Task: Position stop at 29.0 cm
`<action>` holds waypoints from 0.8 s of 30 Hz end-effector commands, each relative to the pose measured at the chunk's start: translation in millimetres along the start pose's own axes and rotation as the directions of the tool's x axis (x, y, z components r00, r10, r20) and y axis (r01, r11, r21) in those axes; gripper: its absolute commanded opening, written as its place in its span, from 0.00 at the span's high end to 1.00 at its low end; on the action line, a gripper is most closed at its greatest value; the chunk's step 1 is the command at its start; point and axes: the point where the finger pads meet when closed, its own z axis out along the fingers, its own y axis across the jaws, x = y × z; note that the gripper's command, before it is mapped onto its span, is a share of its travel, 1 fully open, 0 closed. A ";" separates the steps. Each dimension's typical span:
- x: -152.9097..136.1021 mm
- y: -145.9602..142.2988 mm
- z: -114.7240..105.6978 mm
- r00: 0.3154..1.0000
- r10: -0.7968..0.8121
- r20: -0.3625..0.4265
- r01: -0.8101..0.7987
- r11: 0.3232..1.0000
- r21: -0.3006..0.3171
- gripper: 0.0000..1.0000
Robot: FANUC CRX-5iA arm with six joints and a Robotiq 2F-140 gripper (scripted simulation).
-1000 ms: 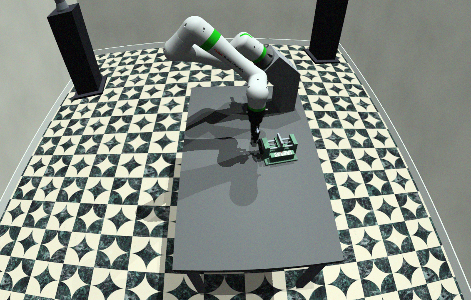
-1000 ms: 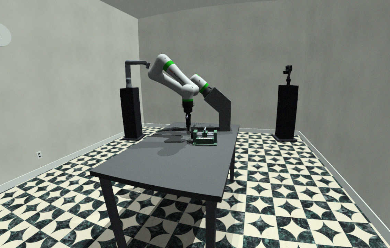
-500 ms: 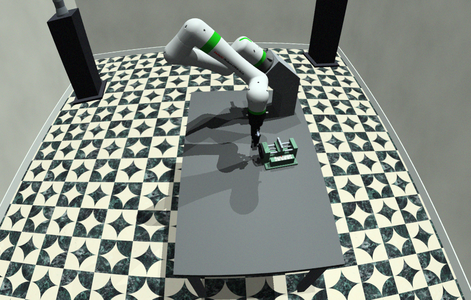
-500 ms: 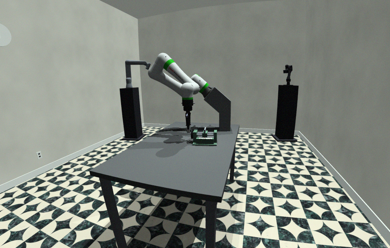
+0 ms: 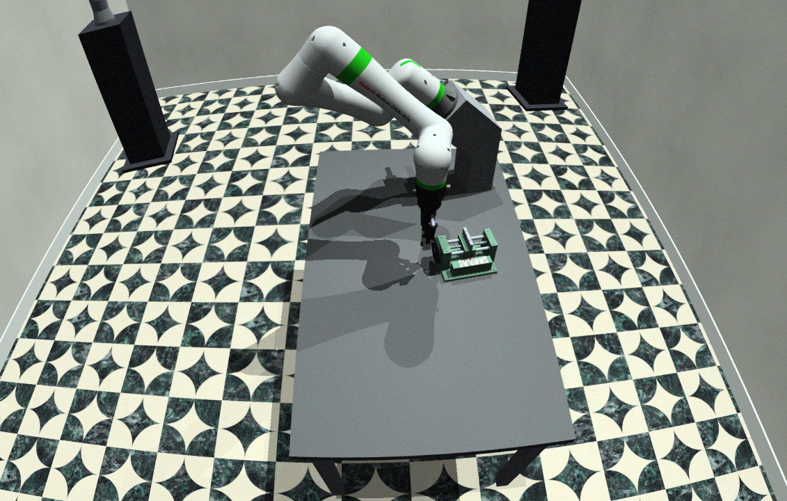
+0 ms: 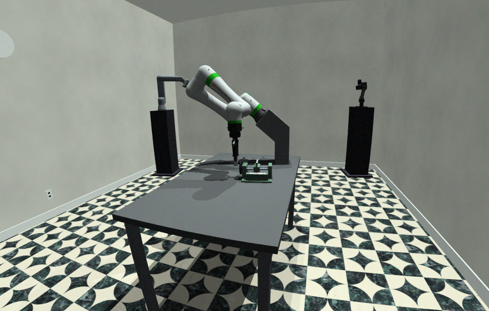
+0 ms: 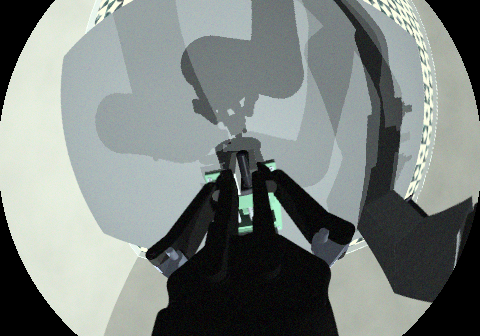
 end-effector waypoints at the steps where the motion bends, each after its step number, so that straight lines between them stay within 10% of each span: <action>1: -0.1 -9.4 -1.7 1.000 0.000 0.000 0.000 1.000 0.000 0.96; 24: -0.2 -42.1 32.6 1.000 0.000 0.000 0.000 1.000 0.000 0.96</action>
